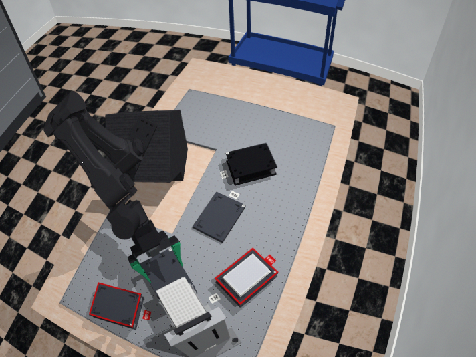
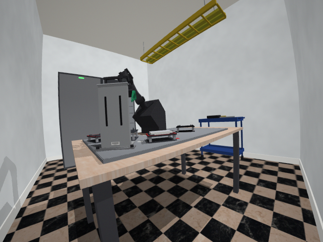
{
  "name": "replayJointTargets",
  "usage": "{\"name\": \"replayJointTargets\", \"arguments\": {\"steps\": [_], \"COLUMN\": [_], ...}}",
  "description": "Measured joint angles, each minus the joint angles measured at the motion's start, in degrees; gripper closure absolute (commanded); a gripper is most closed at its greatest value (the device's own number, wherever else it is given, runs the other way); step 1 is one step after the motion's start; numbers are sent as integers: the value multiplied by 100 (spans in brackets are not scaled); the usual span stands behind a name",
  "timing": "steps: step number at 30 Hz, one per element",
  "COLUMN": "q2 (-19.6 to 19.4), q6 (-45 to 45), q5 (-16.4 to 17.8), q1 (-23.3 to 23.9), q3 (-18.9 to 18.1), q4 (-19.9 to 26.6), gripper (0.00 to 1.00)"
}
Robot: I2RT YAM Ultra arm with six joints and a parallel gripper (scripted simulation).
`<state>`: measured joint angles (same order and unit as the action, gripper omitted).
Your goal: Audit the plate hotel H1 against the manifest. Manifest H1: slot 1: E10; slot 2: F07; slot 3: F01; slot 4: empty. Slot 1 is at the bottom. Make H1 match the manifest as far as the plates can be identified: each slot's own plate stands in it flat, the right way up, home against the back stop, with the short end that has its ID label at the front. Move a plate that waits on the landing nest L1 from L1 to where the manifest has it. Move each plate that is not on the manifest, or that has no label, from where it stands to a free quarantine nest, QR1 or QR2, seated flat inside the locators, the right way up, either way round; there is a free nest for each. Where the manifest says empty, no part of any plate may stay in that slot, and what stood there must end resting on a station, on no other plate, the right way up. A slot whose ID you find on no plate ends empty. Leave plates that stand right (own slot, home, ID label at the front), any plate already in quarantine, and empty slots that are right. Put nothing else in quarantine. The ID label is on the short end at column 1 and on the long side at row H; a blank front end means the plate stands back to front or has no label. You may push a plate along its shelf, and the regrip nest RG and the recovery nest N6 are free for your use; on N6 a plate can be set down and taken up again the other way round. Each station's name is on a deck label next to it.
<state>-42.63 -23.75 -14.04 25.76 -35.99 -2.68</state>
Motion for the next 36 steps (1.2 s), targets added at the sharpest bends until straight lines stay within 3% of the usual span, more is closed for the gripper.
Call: {"name": "replayJointTargets", "arguments": {"steps": [36], "q2": [-986], "q6": [0], "q5": [-140], "q1": [-138], "q3": [-874], "q4": [-129], "gripper": [0]}}
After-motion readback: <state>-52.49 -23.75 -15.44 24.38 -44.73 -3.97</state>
